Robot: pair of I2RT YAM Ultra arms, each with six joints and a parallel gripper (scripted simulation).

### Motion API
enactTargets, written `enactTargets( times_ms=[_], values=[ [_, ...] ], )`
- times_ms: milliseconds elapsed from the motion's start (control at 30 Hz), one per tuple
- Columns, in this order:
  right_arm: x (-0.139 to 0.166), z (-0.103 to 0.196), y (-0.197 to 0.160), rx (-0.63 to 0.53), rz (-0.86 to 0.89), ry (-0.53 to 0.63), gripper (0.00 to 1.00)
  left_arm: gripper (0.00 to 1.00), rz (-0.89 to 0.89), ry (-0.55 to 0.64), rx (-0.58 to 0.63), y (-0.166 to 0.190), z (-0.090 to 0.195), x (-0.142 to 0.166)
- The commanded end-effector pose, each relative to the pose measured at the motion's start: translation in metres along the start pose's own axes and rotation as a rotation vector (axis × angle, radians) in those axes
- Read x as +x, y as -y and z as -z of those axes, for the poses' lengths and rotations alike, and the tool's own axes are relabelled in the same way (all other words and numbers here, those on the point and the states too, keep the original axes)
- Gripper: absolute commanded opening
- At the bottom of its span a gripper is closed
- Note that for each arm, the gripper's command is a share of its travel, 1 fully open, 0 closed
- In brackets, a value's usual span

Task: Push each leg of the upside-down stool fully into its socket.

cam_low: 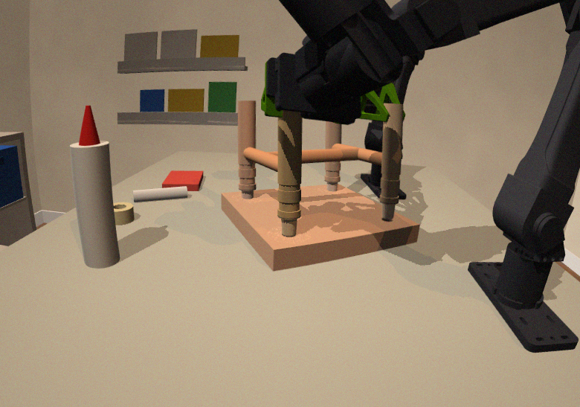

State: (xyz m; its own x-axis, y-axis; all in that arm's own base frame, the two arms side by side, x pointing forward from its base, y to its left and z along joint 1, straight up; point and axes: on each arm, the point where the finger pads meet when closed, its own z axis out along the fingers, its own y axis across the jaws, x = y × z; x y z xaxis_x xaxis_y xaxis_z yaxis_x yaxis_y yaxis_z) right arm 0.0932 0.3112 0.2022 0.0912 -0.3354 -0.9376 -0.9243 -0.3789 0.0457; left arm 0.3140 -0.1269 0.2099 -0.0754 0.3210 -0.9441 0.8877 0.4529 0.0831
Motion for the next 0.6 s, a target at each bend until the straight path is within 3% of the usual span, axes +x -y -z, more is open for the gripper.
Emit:
enactTargets(
  times_ms=[0, 467, 567],
  values=[
    [-0.015, 0.005, -0.003, 0.003, 0.063, 0.042, 0.28, 0.69, -0.02, 0.013, 0.001, -0.004, 0.003, -0.013],
    [-0.015, 0.005, -0.003, 0.003, 0.063, 0.042, 0.28, 0.69, 0.006, 0.0, 0.012, 0.002, 0.021, -0.054],
    [-0.015, 0.005, -0.003, 0.003, 0.063, 0.042, 0.28, 0.69, 0.001, 0.002, 0.01, -0.007, 0.015, -0.047]
  ],
)
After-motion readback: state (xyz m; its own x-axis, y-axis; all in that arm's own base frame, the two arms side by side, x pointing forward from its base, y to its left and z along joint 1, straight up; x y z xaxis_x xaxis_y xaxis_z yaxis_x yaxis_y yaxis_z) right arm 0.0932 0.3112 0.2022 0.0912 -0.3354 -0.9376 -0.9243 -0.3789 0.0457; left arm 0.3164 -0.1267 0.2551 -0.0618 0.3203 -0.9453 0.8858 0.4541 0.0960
